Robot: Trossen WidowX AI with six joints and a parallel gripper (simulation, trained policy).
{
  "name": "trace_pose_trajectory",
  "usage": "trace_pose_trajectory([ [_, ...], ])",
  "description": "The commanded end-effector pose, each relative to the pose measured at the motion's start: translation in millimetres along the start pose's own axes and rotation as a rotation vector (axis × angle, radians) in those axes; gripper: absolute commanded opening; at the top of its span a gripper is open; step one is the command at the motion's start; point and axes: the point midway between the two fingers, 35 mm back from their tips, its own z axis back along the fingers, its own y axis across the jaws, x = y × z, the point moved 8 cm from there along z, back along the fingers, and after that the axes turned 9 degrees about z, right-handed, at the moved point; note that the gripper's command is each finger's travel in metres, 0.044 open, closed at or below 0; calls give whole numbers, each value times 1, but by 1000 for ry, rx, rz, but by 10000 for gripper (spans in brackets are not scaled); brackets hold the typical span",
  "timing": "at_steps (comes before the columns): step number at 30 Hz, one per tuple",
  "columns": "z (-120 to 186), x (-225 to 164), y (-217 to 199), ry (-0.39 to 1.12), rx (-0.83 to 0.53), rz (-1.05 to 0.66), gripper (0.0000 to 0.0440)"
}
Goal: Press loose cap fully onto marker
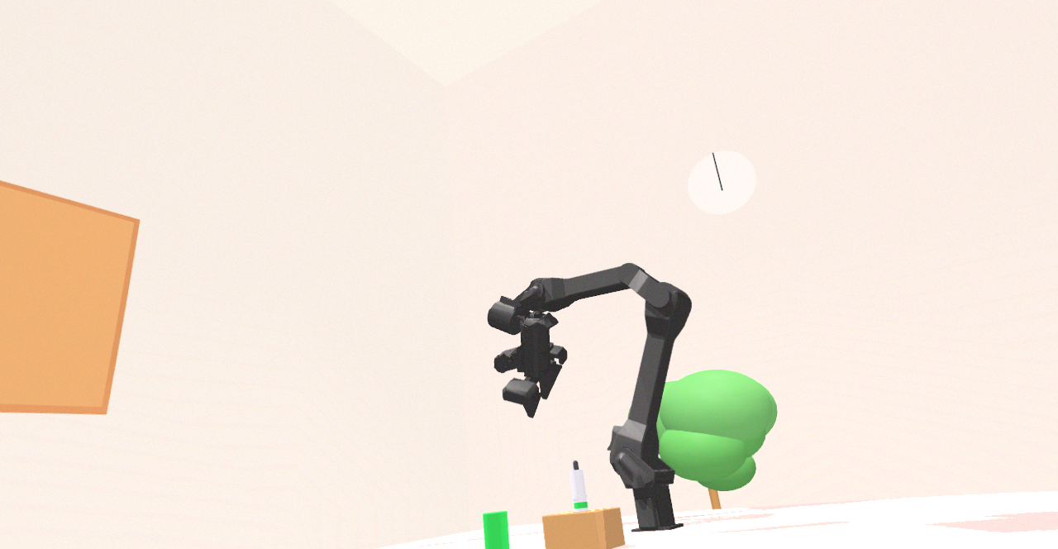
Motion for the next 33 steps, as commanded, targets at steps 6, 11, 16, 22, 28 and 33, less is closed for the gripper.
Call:
trace_pose_trajectory([
  [6, -4, 20, 11, -22, 44, 20, 309],
  [11, -5, 31, 18, -35, 68, 33, 309],
  [16, -6, 42, 26, -48, 91, 45, 309],
  [22, -6, 54, 37, -61, 119, 57, 309],
  [28, -7, 66, 49, -72, 147, 68, 308],
  [33, -7, 75, 59, -81, 170, 76, 308],
])
